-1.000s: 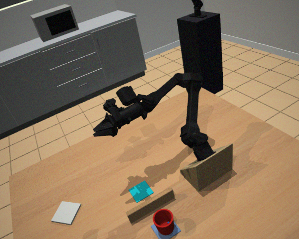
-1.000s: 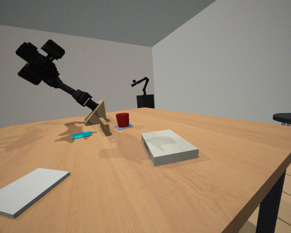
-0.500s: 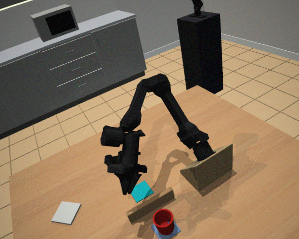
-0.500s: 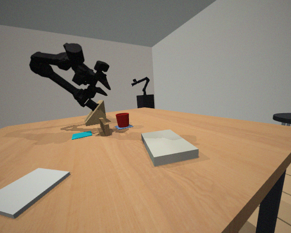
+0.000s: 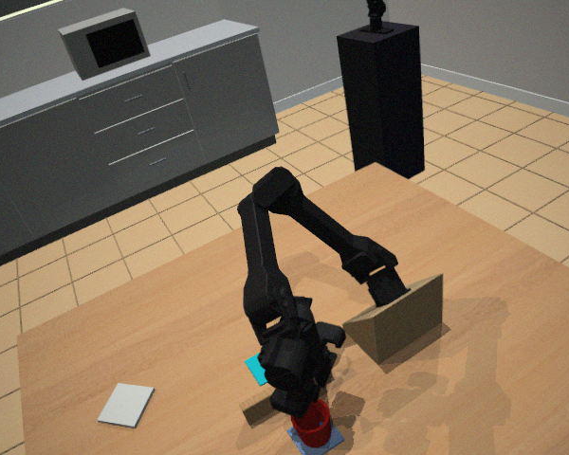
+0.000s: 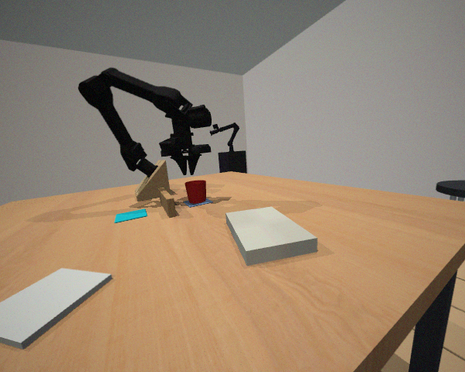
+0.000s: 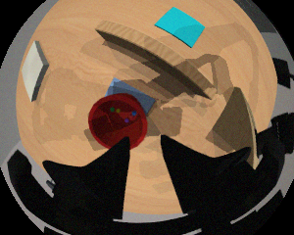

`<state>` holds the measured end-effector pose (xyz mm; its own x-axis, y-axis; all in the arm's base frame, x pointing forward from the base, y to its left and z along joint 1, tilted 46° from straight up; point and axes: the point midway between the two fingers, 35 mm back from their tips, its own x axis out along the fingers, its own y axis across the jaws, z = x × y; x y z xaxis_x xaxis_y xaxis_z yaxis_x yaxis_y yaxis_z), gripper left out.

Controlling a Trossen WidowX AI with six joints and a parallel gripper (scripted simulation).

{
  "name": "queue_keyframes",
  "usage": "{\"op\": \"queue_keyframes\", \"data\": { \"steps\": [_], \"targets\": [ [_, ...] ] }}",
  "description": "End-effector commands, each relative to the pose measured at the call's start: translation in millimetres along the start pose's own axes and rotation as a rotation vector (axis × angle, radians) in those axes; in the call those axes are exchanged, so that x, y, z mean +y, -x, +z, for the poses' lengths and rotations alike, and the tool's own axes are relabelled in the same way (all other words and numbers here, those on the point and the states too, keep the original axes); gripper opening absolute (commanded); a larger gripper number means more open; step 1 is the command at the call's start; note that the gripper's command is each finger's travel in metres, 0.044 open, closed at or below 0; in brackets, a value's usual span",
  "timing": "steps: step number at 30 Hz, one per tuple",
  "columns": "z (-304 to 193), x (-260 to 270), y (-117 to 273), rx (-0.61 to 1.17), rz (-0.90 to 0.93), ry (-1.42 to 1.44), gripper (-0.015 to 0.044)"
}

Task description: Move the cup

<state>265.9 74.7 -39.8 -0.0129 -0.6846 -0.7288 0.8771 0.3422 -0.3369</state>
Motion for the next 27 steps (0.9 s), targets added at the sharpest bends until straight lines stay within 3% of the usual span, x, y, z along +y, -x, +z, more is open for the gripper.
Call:
{"op": "queue_keyframes", "data": {
  "steps": [1, 27],
  "targets": [
    [3.0, 0.3, 0.5, -0.027, -0.014, -0.029, 0.0148],
    [3.5, 1.8, -34.9, -0.027, -0.013, -0.029, 0.0148]
  ]
}}
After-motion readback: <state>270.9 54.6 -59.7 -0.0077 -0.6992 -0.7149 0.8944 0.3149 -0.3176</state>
